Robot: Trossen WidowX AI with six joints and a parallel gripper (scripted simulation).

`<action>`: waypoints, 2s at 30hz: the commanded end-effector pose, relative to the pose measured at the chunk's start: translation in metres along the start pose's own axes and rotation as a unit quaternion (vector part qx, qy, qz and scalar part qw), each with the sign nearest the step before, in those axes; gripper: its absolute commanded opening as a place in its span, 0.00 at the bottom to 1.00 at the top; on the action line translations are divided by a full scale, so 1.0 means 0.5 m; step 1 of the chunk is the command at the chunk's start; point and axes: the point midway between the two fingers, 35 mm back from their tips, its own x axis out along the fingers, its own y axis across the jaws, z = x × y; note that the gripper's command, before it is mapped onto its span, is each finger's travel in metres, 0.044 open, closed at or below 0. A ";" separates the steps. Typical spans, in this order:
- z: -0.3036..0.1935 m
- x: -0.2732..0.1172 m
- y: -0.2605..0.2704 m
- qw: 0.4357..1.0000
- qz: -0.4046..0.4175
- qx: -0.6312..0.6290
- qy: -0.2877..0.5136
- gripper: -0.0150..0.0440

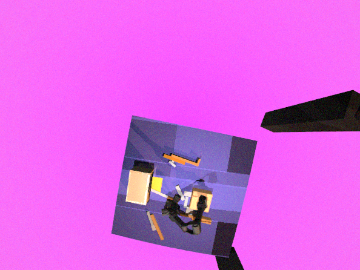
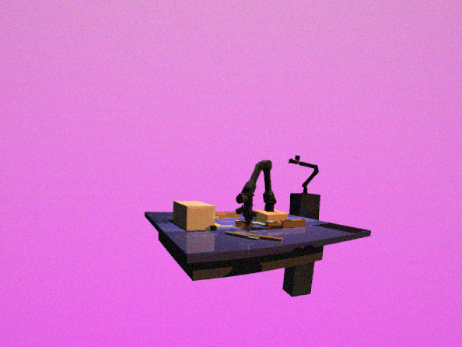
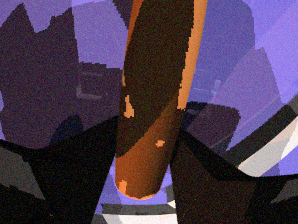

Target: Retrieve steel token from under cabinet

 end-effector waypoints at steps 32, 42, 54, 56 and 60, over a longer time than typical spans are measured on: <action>0.093 -0.002 0.005 1.000 0.002 -0.001 -0.003 0.25; 0.116 -0.002 0.006 1.000 0.002 -0.001 -0.003 0.25; 0.144 -0.002 0.007 1.000 0.002 -0.001 -0.004 0.25; 0.148 -0.002 0.007 1.000 0.002 -0.001 -0.004 0.25; 0.157 -0.002 0.008 1.000 0.002 -0.001 -0.004 0.25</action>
